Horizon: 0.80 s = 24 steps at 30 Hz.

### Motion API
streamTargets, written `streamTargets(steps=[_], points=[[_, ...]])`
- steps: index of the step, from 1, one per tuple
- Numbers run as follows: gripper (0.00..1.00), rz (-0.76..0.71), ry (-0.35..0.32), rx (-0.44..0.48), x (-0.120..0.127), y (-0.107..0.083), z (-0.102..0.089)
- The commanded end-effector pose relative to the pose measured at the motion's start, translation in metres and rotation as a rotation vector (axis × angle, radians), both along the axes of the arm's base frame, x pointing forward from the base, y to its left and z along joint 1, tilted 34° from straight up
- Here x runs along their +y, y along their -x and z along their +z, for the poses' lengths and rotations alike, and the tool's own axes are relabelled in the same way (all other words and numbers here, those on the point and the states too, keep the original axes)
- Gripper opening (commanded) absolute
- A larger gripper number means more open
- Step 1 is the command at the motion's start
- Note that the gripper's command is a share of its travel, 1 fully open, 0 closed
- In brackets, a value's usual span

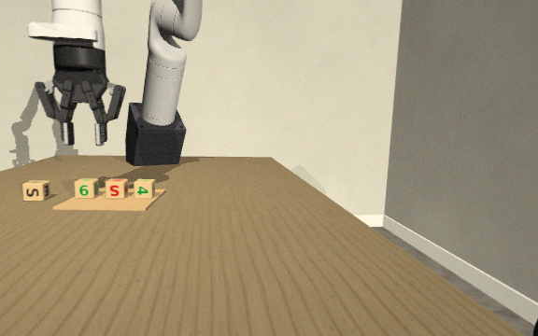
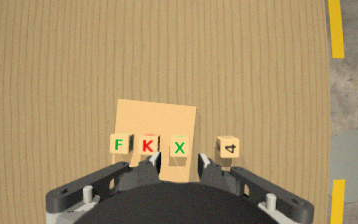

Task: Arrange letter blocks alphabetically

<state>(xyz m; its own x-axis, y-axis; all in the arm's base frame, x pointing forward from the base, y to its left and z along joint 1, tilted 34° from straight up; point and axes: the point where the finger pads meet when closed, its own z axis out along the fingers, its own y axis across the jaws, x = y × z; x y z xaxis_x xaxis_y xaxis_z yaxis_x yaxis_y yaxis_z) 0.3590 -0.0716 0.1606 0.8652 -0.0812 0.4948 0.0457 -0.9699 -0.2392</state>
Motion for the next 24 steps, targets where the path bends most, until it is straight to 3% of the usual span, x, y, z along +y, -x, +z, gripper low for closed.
streamTargets(steps=[1,8,9,24], points=[[0.46,-0.001,0.002,-0.006,-0.0008,-0.0005,0.0028],[0.46,-0.001,0.002,-0.006,-0.0008,-0.0003,0.0031],[1.0,-0.001,0.002,-0.006,-0.0008,-0.0003,0.0031],[1.0,-0.001,0.002,-0.006,-0.0008,-0.0003,0.0031]])
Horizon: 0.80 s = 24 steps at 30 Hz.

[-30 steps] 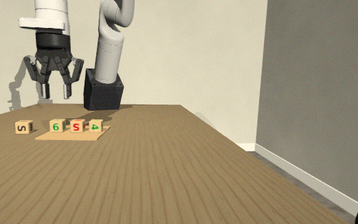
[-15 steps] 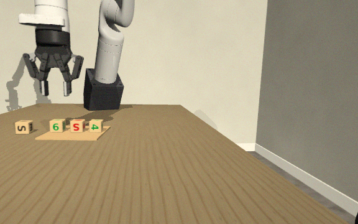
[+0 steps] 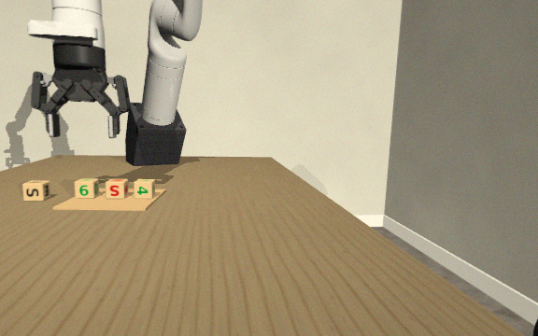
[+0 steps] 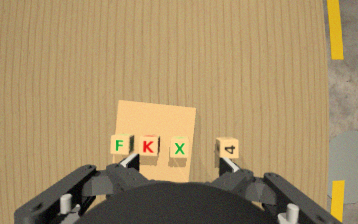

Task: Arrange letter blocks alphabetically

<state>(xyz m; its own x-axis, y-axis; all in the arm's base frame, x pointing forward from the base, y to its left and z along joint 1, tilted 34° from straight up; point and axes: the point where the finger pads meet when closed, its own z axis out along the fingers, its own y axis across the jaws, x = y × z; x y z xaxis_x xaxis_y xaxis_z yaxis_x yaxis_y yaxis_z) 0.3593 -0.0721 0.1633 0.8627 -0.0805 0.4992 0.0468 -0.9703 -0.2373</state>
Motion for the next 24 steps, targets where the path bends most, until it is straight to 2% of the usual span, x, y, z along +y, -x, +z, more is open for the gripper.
streamTargets(steps=[1,14,24], points=[[1.0,-0.001,0.0,-0.001,0.0,0.0,0.0],[1.0,-0.001,0.0,-0.001,-0.001,0.001,0.003],[1.0,-0.001,0.0,-0.001,-0.006,0.012,0.021]])
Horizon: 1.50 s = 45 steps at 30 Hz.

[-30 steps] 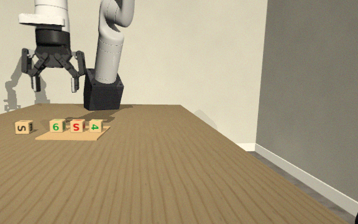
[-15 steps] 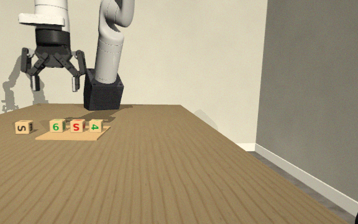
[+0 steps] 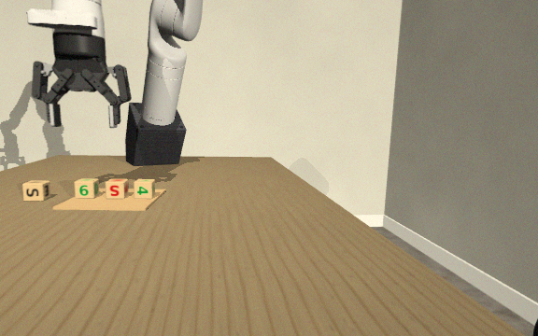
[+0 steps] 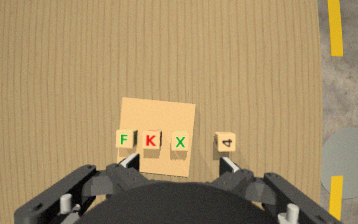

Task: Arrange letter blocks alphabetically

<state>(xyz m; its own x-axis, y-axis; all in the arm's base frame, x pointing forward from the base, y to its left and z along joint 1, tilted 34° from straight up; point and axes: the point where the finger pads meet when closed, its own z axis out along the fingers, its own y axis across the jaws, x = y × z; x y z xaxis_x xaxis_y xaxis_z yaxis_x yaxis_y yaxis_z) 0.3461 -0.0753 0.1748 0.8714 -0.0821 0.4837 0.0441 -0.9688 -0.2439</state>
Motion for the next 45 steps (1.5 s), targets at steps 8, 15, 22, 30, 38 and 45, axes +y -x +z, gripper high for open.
streamTargets(steps=[8,15,22,30,38,45], points=[[1.0,-0.002,0.006,-0.019,-0.007,0.01,0.027],[1.0,-0.002,0.006,-0.018,-0.013,0.022,0.047],[1.0,-0.002,0.006,-0.018,-0.016,0.029,0.059],[1.0,-0.002,0.006,-0.018,-0.017,0.03,0.061],[1.0,-0.002,0.006,-0.018,-0.017,0.03,0.061],[1.0,-0.002,0.006,-0.018,-0.017,0.03,0.061]])
